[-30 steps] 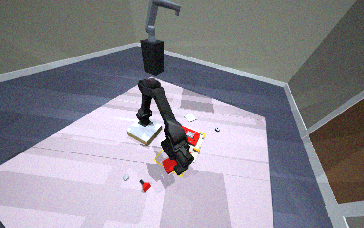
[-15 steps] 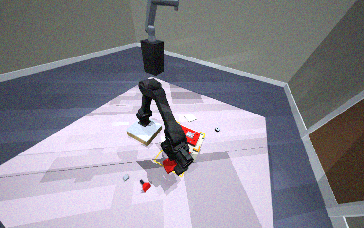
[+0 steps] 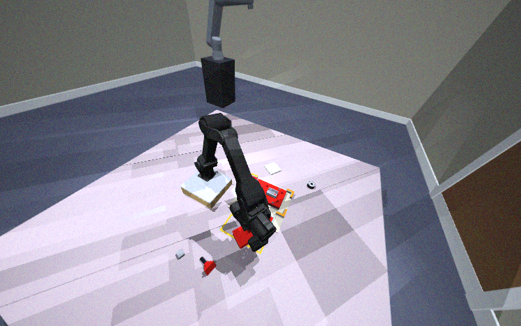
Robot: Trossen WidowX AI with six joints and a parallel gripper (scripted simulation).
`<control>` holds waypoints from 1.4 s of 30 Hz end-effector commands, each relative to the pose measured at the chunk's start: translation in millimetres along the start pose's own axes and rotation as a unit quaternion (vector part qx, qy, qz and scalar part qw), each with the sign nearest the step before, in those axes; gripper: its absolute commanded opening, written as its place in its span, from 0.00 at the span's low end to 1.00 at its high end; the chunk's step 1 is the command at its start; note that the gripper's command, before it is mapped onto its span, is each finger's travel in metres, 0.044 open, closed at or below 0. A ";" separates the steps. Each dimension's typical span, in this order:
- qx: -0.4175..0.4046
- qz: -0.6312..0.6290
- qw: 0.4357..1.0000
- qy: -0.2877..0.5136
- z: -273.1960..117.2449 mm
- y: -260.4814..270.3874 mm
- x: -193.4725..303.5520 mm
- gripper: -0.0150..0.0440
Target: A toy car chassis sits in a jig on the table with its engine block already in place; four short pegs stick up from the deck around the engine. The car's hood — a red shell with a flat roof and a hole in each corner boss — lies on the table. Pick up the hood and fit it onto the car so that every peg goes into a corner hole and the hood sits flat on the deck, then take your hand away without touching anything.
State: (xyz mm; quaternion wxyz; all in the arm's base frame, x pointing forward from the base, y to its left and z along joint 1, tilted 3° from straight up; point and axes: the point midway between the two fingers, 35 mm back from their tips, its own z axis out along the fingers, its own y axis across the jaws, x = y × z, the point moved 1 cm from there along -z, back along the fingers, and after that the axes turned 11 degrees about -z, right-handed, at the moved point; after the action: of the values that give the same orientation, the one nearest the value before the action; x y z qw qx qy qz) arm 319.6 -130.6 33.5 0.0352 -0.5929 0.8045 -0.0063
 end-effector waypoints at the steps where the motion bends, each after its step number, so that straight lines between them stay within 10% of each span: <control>1: 0.000 0.001 1.000 0.002 2.6 0.3 0.3 1.00; 30: -0.001 0.001 1.000 0.002 17.0 0.5 0.3 1.00; 42: 0.000 -0.001 1.000 0.000 14.8 0.1 0.0 0.73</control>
State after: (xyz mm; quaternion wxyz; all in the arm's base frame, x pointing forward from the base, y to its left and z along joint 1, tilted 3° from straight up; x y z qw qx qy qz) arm 320.2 -130.0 18.4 0.0349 -0.5938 0.8038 -0.0058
